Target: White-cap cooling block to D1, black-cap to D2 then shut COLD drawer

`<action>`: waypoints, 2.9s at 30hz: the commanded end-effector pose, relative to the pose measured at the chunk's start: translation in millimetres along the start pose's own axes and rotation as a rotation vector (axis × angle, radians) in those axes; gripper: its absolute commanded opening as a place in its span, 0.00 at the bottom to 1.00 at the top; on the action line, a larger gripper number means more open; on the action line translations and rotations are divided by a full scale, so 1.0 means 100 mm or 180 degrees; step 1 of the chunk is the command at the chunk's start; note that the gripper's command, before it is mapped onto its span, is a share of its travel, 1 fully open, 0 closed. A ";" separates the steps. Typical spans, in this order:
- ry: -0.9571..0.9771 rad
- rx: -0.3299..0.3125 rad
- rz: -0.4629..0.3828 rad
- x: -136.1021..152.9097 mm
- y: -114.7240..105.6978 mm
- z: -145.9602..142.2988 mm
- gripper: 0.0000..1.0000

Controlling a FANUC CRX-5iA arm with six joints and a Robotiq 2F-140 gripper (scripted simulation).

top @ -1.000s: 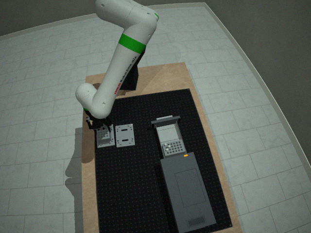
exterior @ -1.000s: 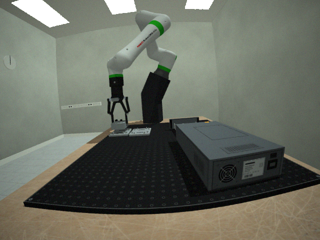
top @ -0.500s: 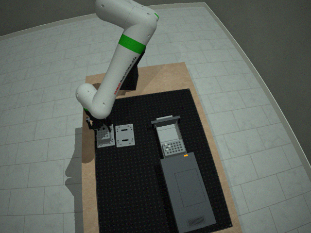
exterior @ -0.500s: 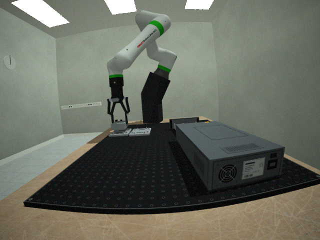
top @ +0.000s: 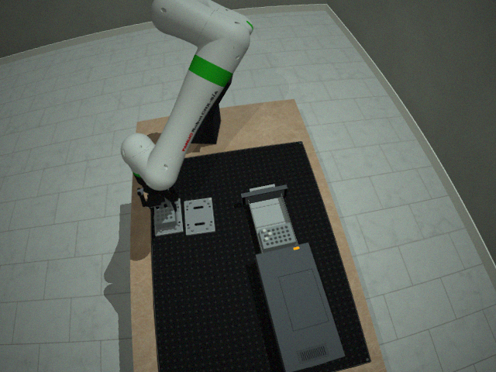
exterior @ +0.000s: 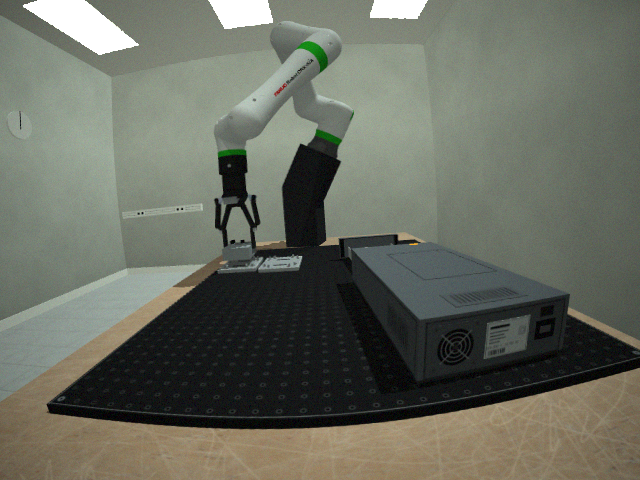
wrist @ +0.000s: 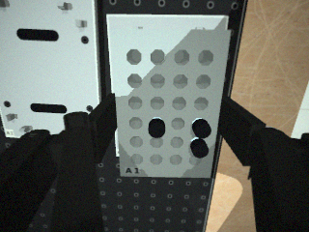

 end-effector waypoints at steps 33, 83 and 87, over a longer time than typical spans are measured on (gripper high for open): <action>-0.0001 0.0003 0.0005 -0.01 0.04 0.00 0.10; -0.0001 0.0003 0.0005 -0.01 0.11 0.00 0.10; -0.0001 0.0003 0.0005 -0.01 0.12 0.00 0.10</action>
Point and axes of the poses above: the point where the finger pads meet when closed, its own y axis out along the fingers, its own z axis across the jaws, x = y × z, the point moved 10 cm from there along -y, back along the fingers, and after that the axes turned 13 degrees about y, right-handed, at the moved point
